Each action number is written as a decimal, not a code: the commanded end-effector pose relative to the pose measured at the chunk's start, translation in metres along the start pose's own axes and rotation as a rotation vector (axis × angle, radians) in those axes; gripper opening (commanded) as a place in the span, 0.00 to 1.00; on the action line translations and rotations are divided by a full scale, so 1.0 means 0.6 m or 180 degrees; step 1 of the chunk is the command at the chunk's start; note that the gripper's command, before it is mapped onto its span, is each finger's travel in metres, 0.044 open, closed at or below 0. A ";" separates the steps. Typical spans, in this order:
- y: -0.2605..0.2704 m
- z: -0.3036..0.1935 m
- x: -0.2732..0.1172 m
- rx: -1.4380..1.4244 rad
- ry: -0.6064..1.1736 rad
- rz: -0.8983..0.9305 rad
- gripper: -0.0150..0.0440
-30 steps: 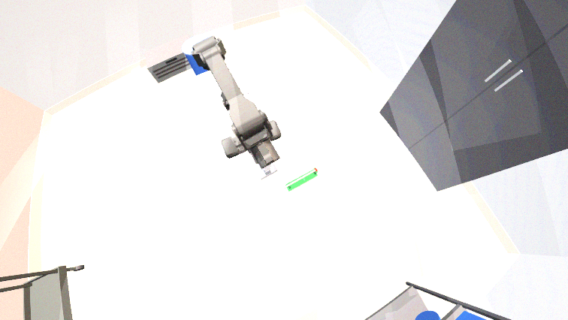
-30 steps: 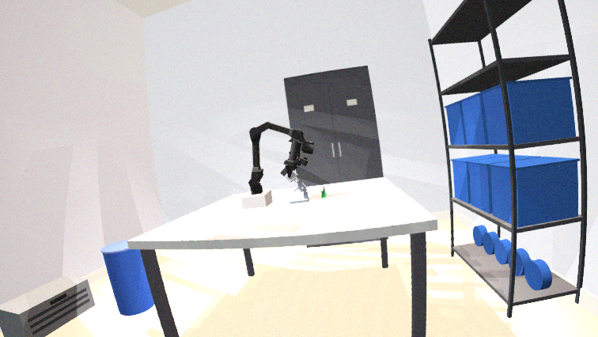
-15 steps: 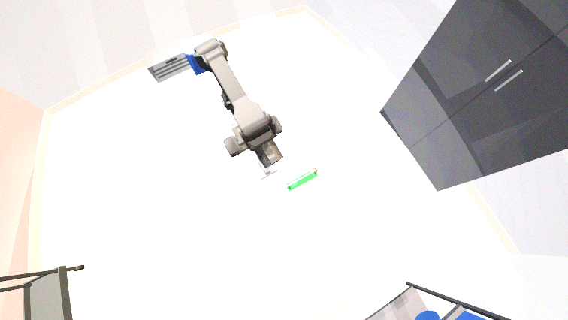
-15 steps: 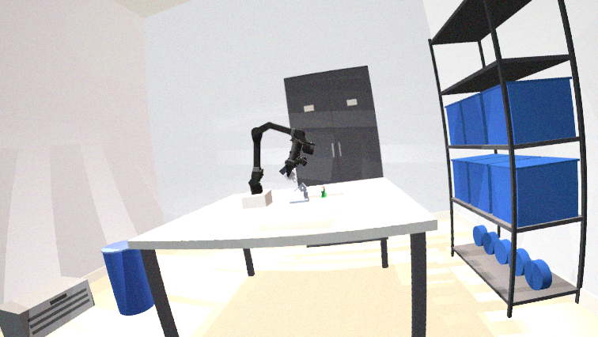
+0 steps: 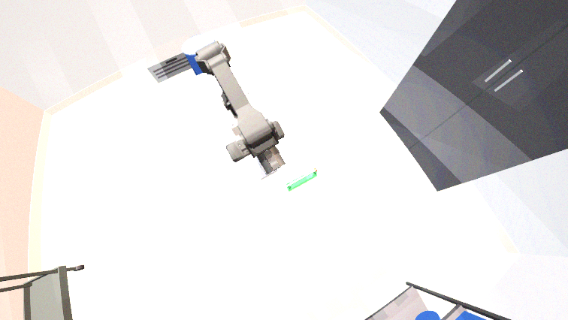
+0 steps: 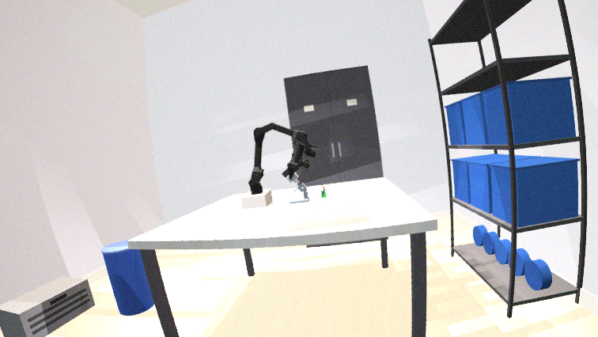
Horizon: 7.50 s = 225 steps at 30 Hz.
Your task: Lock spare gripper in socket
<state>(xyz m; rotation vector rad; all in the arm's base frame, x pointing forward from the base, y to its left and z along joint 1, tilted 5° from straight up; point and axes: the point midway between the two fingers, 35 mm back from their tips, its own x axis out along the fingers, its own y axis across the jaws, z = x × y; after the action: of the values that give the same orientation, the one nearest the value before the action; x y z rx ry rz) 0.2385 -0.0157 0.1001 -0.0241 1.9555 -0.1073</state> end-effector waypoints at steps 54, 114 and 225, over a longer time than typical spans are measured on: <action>0.001 0.056 0.035 -0.0003 0.0022 0.0012 0.79; -0.003 -0.085 -0.071 -0.0053 -0.0525 0.0014 1.00; 0.180 0.321 0.067 -0.4706 -0.0400 -0.1596 0.56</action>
<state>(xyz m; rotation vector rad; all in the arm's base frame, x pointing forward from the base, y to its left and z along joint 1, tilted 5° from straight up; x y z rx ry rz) 0.4077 0.0789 -0.0116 -1.4144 1.4485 0.9813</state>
